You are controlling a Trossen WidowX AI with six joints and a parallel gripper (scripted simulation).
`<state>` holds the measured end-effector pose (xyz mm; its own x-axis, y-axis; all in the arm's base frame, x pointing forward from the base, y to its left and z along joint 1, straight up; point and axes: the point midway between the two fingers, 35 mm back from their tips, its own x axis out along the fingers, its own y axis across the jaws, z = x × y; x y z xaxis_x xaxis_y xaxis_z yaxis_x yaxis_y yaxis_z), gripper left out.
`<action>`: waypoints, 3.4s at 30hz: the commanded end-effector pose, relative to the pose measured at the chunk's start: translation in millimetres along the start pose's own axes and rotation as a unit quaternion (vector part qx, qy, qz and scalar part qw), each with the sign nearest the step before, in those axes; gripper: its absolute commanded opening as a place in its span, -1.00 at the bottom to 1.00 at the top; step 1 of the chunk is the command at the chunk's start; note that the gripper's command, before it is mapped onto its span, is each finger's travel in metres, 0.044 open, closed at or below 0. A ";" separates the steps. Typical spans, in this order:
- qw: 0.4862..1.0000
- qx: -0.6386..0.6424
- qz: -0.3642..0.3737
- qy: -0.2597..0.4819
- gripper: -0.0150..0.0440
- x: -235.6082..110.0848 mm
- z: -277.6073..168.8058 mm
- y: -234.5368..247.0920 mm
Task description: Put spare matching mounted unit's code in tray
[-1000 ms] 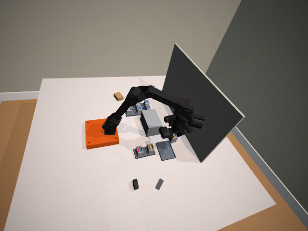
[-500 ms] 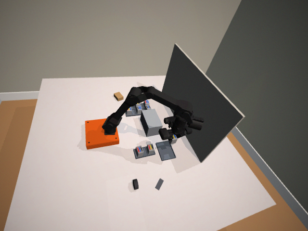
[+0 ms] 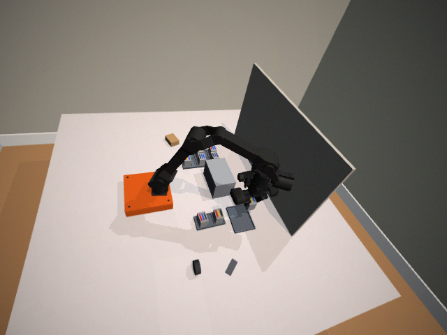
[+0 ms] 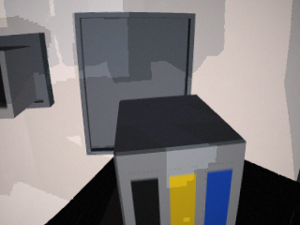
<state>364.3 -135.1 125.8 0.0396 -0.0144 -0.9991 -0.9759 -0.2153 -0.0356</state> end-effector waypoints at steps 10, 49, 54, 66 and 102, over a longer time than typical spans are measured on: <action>1.000 -0.002 0.000 0.001 -0.49 10.6 -0.8 -0.6; 1.000 -0.002 0.000 0.001 -0.49 41.6 -0.9 -0.6; 1.000 -0.002 0.000 0.001 -0.49 45.5 -0.8 -0.4; 1.000 -0.002 0.000 0.001 -0.49 54.9 -0.4 0.3; 1.000 -0.002 0.000 0.000 -0.49 82.8 2.0 3.9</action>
<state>363.8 -135.0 45.5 0.0392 -0.0143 -0.9991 -0.9759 -0.2153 -0.0353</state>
